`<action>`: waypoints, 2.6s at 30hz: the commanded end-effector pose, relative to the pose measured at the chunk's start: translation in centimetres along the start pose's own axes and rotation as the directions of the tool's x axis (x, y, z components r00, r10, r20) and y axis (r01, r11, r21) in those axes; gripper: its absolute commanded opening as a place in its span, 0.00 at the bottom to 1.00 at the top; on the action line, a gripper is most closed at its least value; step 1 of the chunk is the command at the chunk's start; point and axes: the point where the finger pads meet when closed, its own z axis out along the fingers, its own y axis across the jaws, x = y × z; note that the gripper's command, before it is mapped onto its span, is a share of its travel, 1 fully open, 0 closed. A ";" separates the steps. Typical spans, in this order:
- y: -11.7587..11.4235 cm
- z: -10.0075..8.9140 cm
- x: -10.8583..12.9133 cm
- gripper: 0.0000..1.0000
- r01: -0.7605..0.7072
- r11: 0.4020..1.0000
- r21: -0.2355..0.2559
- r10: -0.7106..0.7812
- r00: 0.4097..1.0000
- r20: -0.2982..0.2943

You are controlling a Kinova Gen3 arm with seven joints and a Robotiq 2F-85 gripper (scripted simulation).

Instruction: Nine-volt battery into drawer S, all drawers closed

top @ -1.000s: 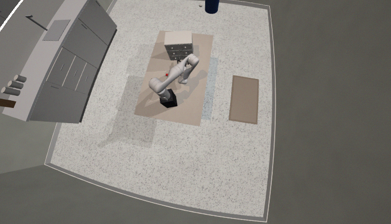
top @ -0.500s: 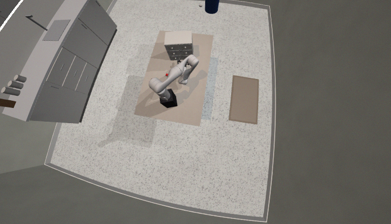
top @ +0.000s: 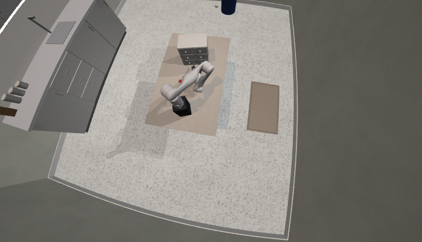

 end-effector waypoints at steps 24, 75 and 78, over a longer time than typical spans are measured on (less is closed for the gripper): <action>0.0 0.0 0.0 1.00 0.000 1.000 0.000 0.000 1.000 0.001; 0.0 0.0 -0.7 1.00 0.000 1.000 0.000 0.000 1.000 0.001; 0.0 0.0 -1.6 1.00 0.000 1.000 0.000 0.000 1.000 0.001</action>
